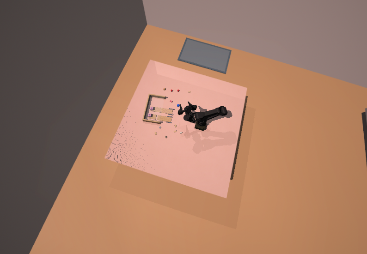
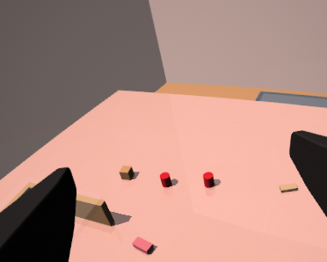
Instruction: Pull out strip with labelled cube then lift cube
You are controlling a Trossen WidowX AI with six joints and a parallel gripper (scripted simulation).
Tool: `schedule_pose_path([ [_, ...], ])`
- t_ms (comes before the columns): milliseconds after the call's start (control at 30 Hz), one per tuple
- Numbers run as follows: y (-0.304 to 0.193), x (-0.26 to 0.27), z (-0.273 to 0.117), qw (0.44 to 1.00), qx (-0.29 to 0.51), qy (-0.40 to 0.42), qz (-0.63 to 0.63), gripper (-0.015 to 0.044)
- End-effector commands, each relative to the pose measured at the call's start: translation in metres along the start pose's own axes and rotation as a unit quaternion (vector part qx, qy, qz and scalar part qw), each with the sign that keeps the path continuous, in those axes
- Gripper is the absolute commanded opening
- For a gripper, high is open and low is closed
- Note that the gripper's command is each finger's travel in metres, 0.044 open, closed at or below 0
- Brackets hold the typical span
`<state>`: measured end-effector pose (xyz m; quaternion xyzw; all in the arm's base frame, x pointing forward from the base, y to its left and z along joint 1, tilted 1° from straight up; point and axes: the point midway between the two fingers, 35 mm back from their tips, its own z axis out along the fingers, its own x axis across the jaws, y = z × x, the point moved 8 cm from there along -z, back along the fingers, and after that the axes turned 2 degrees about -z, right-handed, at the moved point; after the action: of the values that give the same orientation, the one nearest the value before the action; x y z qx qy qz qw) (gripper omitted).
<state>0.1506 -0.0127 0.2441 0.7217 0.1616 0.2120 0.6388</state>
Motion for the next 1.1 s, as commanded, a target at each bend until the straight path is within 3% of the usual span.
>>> schedule_pose_path([
  [0,0.0,0.001,0.001,1.0,0.004,0.003,-0.003,0.04],
  [300,-0.022,0.034,0.046,0.955,0.183,0.186,-0.139,0.04],
  [533,-0.029,0.045,0.078,0.883,0.232,0.364,-0.183,0.04],
  [1033,-0.029,0.045,0.079,0.881,0.232,0.369,-0.184,0.04],
  [1067,-0.029,0.046,0.08,0.88,0.235,0.368,-0.186,0.0374],
])
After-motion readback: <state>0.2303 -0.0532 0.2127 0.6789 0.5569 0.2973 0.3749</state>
